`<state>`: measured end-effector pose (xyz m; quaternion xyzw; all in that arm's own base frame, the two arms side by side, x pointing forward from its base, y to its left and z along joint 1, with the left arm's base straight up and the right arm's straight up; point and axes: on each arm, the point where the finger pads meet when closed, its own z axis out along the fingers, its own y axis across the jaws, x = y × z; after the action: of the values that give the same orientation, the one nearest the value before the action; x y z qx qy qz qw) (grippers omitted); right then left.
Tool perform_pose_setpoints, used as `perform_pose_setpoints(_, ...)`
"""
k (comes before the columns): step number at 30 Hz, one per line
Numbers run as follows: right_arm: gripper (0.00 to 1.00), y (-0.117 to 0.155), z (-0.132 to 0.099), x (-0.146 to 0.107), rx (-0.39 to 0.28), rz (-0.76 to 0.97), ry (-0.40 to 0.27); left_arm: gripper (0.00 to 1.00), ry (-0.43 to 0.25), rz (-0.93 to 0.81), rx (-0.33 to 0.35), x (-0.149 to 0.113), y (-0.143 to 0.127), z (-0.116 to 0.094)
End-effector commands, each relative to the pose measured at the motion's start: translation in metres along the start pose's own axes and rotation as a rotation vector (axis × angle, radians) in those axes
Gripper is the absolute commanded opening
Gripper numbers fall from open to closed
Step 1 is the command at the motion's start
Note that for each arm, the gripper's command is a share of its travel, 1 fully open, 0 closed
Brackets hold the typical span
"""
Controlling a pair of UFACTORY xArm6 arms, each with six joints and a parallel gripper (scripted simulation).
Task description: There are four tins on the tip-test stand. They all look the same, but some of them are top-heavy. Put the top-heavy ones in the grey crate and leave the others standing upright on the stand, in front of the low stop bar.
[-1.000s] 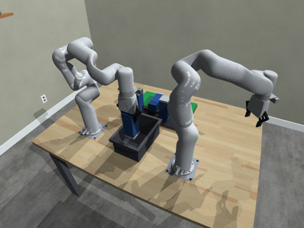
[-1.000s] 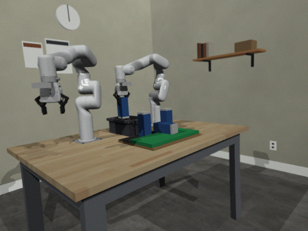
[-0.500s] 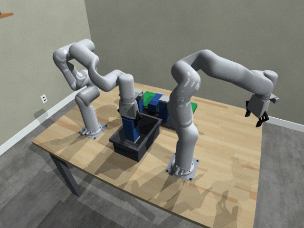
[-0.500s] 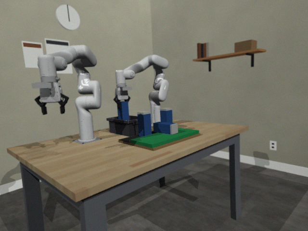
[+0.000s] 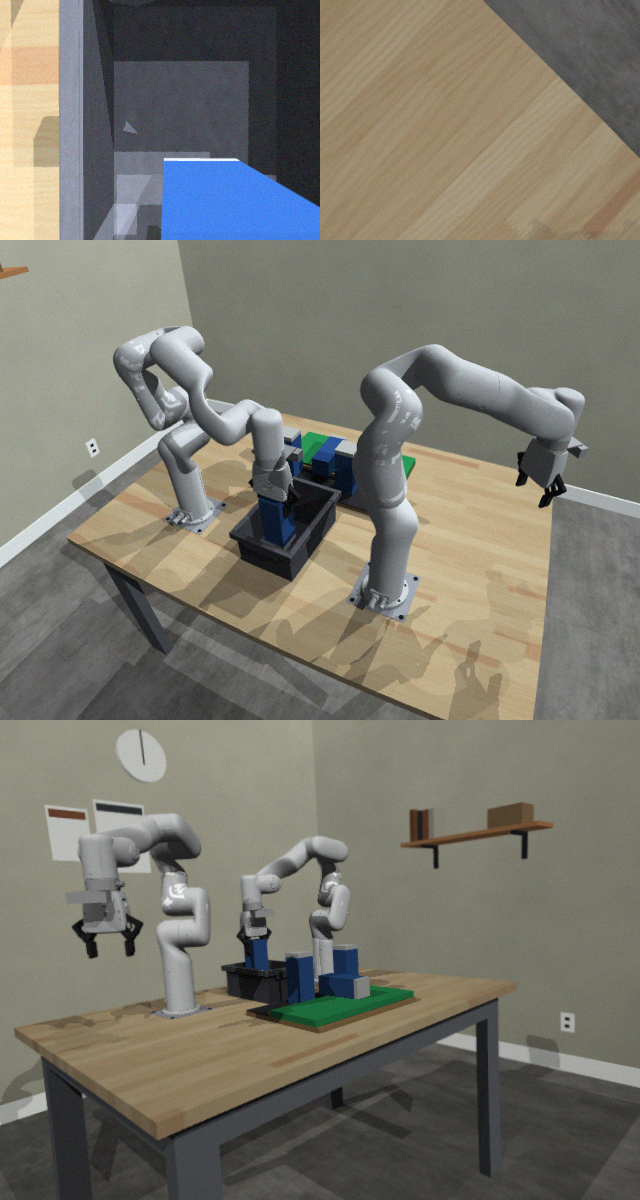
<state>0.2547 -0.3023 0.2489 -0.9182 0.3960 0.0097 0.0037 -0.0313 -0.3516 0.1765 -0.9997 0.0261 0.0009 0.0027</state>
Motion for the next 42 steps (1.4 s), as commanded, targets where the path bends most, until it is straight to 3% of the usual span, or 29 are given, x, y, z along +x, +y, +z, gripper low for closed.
perform_pose_setpoints(1,1.0,0.0,-0.002,0.001,0.0,0.0,0.004,0.0,0.0,0.0,-0.005,0.0,0.002,0.009)
perform_pose_setpoints(21,1.0,0.0,-0.002,0.001,0.0,0.0,0.004,0.0,0.0,0.001,-0.005,0.0,0.002,0.01)
perform_pose_setpoints(42,1.0,0.0,-0.002,0.001,0.0,0.0,0.004,0.0,0.0,0.001,-0.005,0.0,0.002,0.034)
